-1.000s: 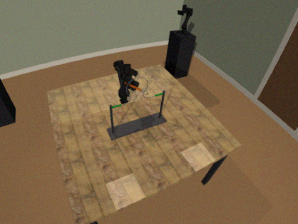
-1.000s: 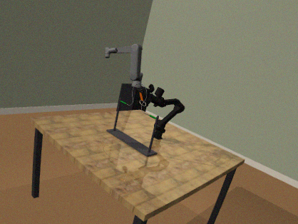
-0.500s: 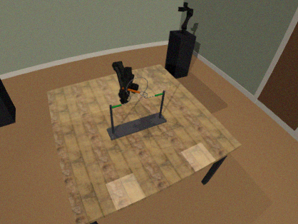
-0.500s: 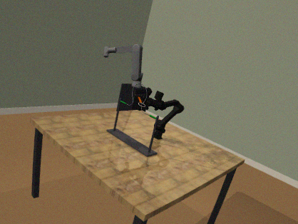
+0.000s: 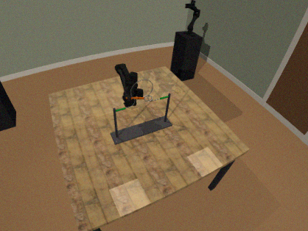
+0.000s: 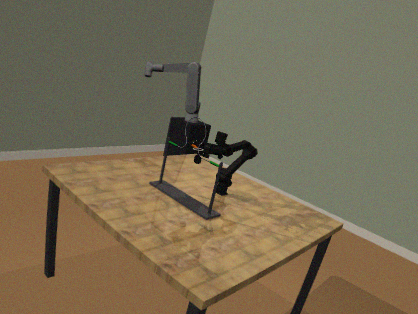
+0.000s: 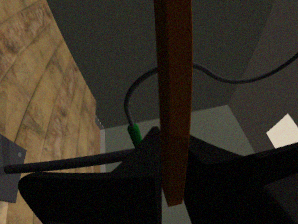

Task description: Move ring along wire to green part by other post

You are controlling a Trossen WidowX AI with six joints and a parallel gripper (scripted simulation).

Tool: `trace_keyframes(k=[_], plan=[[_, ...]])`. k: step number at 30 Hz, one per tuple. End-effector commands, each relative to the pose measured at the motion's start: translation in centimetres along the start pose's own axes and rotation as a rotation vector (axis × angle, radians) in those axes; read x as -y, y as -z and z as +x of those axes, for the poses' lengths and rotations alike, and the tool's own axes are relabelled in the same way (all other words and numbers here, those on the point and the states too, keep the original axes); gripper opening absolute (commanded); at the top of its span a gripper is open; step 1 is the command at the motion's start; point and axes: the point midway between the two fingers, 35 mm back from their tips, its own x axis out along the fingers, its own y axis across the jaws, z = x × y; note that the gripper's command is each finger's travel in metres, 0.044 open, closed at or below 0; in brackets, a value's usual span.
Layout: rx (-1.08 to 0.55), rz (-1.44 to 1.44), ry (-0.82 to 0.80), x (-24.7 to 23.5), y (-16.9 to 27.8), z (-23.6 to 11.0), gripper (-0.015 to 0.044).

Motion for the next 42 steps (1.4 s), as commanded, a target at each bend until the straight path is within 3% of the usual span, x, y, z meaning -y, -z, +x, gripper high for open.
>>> trace_keyframes(k=[1,42], plan=[[-0.014,0.086,-0.046,-1.3,0.1,-0.4,-0.015],[-0.114,0.929,-0.594,-12.5,-6.7,-6.0,-0.015]])
